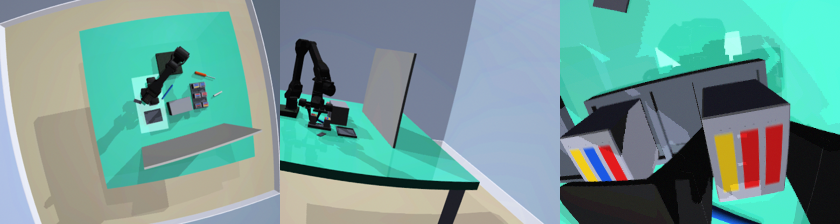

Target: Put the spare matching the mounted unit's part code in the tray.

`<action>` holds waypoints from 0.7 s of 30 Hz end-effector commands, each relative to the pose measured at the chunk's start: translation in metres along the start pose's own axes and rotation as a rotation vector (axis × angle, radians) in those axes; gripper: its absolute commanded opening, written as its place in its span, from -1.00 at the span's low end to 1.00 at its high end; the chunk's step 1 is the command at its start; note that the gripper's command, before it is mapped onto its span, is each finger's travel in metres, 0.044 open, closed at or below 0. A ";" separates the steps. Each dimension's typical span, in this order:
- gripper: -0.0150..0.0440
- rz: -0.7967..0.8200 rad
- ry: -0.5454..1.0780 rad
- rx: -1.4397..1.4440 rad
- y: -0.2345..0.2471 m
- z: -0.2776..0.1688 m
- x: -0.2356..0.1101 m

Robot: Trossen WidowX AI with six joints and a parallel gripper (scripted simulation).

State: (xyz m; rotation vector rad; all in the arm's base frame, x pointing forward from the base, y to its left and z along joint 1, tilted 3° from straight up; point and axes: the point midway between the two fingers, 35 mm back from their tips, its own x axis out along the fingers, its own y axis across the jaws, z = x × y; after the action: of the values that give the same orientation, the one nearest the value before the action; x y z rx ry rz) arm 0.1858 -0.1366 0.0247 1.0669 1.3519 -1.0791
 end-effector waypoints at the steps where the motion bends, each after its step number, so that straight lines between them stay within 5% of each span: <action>1: -0.49 0.014 -0.014 -0.002 0.004 0.004 -0.023; 9: -0.49 0.013 -0.015 -0.004 0.001 0.001 -0.068; 21: -0.49 0.010 -0.011 -0.001 0.001 0.000 -0.080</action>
State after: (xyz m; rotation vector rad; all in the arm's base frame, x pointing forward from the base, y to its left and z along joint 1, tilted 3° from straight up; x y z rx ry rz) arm 0.1884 -0.1380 0.0948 1.0649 1.3455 -1.0764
